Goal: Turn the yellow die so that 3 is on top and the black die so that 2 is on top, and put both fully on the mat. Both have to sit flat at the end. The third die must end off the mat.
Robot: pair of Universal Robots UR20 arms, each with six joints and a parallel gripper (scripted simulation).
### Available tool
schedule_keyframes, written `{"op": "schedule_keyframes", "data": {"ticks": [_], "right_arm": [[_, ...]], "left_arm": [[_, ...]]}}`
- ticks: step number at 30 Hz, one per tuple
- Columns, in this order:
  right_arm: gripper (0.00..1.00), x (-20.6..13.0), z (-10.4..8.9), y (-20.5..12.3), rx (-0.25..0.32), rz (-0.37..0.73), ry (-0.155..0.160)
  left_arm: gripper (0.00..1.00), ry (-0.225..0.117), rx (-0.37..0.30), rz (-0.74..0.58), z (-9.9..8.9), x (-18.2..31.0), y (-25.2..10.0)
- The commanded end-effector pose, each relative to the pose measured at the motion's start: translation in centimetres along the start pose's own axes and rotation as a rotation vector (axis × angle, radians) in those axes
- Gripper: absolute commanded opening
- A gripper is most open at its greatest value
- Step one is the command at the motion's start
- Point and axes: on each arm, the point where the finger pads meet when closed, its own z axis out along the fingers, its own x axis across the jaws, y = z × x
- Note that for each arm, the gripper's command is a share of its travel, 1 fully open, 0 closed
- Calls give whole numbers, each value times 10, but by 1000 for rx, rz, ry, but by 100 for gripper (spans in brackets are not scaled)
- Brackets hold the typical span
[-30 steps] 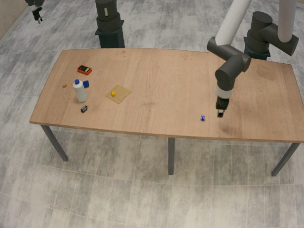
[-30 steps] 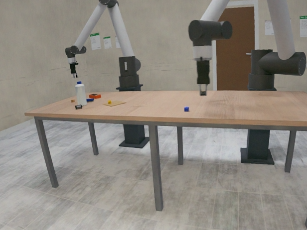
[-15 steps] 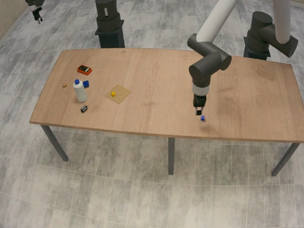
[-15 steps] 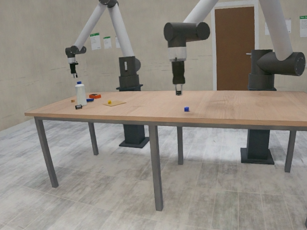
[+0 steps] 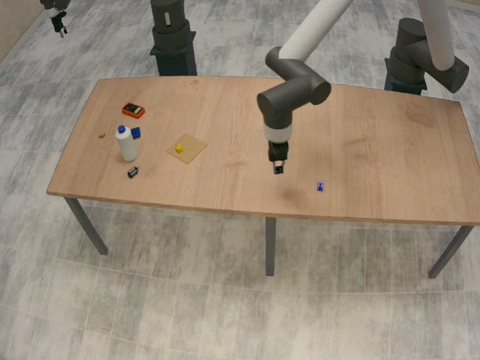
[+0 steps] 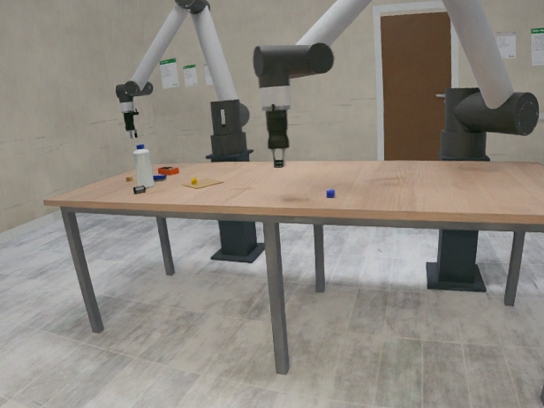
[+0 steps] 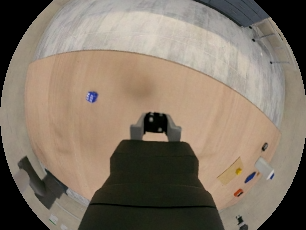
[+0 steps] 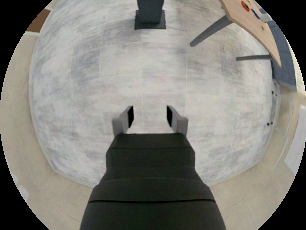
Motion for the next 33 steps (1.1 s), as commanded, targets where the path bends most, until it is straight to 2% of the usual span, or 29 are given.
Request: {"op": "schedule_keyframes", "data": {"ticks": [1, 2, 16, 18, 19, 22, 33], "right_arm": [[100, 0, -1, 1, -1, 0, 0], [100, 0, -1, 1, -1, 0, 0], [100, 0, -1, 1, -1, 0, 0], [100, 0, -1, 1, -1, 0, 0], [100, 0, -1, 1, -1, 0, 0], [100, 0, -1, 1, -1, 0, 0], [100, 0, -1, 1, -1, 0, 0]], "left_arm": [[49, -1, 1, -33, -1, 36, 17], [49, -1, 1, -54, -1, 61, 33], [49, -1, 1, -152, 0, 170, 114], [49, -1, 1, -152, 0, 170, 114], [49, -1, 1, -173, 1, 192, 133], [49, -1, 1, -185, 1, 204, 144], [49, -1, 1, -267, 3, 286, 228]]}}
